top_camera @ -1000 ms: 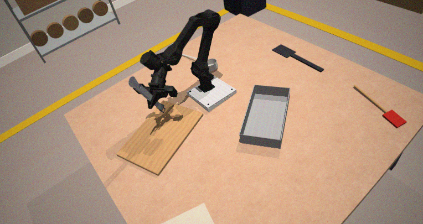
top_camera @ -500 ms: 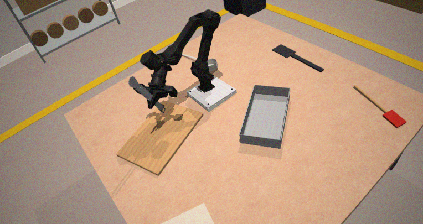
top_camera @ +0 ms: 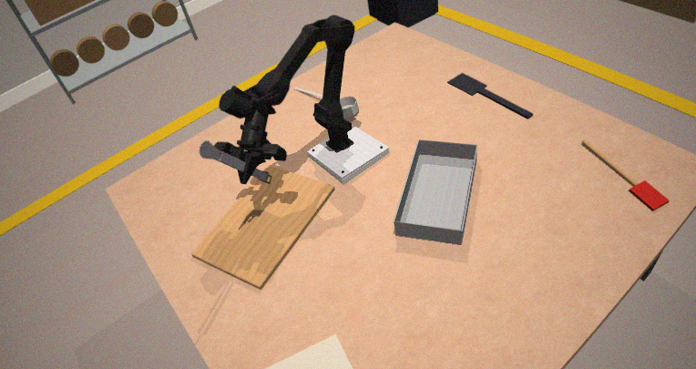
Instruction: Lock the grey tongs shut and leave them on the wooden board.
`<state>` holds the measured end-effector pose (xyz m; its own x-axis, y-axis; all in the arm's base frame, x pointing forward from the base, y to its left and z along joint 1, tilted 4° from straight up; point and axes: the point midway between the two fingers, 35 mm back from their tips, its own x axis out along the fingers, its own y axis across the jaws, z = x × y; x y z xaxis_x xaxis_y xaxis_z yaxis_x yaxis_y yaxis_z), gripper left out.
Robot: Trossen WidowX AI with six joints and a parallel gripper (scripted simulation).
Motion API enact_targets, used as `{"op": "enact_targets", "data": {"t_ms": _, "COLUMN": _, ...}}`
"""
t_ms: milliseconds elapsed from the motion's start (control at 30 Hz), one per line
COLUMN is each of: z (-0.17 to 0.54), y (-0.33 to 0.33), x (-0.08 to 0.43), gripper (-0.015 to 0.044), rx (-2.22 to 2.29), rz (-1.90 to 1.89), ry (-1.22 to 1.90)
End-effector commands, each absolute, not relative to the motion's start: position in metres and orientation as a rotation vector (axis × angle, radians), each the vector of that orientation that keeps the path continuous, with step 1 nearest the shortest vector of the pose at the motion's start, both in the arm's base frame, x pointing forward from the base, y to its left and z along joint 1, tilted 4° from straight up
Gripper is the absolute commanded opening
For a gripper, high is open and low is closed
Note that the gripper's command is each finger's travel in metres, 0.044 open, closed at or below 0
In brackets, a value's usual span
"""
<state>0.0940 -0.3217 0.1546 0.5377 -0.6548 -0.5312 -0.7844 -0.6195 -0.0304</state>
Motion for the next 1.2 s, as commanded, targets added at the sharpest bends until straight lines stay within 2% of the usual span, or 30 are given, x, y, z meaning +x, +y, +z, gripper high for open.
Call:
{"op": "enact_targets", "data": {"t_ms": 0, "z": 0.156, "y": -0.330, "x": 0.096, "gripper": -0.0150, "rx": -2.463, "rz": 0.765, "ry": 1.192}}
{"op": "enact_targets", "data": {"t_ms": 1167, "z": 0.151, "y": -0.344, "x": 0.109, "gripper": -0.0150, "rx": -1.981, "rz": 1.345, "ry": 0.984}}
